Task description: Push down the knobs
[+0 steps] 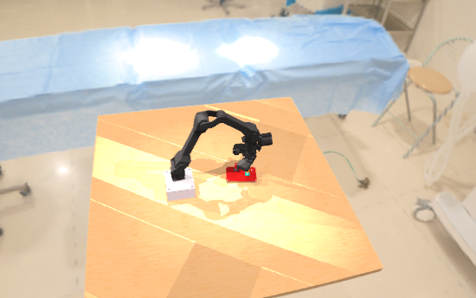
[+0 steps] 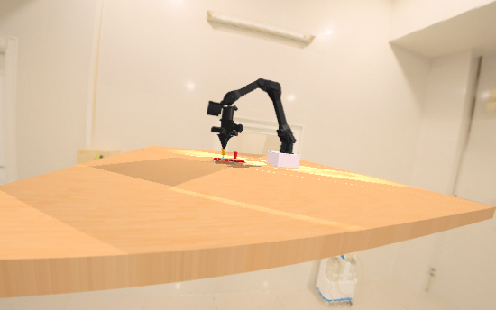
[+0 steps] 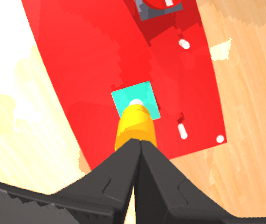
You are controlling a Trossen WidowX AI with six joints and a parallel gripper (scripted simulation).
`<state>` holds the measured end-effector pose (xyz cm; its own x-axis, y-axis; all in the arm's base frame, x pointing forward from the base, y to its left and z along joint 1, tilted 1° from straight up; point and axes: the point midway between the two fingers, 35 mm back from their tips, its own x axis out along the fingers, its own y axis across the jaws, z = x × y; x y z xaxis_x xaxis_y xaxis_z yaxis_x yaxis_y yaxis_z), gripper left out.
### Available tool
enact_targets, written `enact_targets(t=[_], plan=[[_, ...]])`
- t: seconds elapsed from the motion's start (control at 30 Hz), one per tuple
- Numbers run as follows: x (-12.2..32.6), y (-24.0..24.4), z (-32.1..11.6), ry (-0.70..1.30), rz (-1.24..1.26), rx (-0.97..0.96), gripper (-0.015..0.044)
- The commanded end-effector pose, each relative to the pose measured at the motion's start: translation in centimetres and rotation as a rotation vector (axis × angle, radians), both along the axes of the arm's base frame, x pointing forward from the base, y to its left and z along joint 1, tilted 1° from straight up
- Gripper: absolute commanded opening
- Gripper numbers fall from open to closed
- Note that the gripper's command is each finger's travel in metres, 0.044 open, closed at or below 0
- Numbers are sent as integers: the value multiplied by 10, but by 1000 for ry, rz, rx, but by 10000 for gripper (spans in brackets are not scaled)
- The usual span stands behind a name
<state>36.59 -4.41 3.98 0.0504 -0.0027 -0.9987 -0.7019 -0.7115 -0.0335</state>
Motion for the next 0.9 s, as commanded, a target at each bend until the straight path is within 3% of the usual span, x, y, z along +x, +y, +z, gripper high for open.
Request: enact_targets(t=[0.0,0.87], plan=[[2,-1,-14,8,5,-3,0],[2,-1,-16,8,5,-3,0]])
